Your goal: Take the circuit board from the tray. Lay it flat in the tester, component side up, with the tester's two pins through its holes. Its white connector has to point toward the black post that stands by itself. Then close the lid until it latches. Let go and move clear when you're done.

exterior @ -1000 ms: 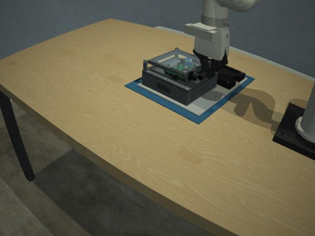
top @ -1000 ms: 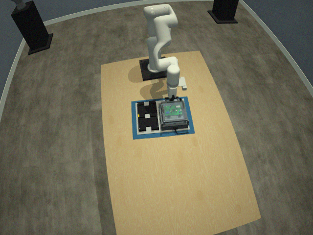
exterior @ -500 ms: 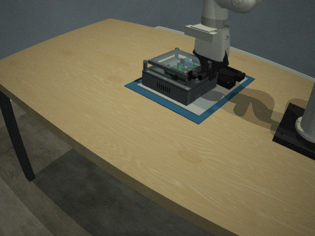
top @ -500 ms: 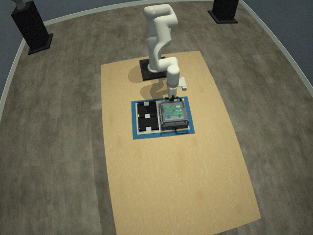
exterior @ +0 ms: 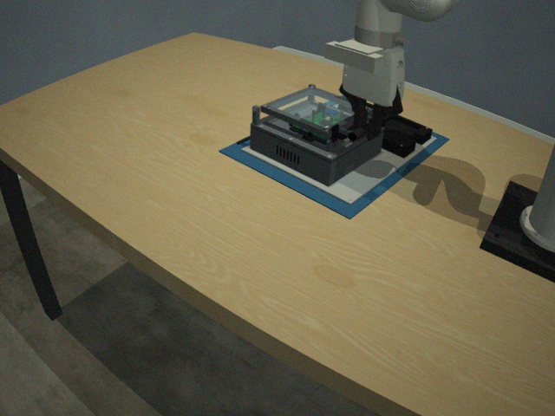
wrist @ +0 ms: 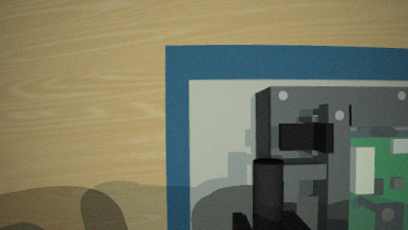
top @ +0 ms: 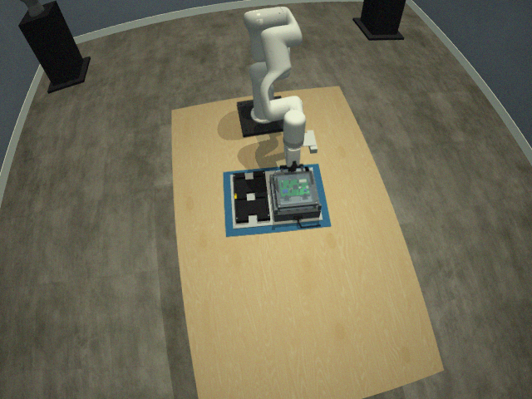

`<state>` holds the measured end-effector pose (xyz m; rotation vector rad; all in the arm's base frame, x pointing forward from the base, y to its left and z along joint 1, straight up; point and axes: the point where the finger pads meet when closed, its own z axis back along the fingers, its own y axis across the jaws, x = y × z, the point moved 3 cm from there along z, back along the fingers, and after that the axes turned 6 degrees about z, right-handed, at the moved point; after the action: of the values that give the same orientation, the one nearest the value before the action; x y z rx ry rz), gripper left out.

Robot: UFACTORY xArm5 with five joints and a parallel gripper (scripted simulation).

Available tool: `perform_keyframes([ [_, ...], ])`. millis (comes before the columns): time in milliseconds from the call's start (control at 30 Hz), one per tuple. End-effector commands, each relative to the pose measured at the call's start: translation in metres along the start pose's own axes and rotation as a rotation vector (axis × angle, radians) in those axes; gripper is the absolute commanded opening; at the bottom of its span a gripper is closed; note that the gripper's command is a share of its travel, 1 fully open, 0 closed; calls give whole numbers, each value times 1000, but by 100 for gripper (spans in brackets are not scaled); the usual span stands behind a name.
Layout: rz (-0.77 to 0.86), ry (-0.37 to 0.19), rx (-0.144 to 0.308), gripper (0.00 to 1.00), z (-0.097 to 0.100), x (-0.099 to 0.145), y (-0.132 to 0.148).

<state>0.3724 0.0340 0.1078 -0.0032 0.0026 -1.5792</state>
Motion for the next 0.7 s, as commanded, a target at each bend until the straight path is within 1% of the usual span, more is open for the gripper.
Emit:
perform_keyframes([
  [0,0,0,4,24,6,0,1],
  [67,0,0,4,24,6,0,1],
  [200,0,0,4,24,13,0,1],
  [567,0,0,4,24,42,0,1],
  [633,0,0,4,24,42,0,1],
  [667,0,0,4,24,45,0,1],
])
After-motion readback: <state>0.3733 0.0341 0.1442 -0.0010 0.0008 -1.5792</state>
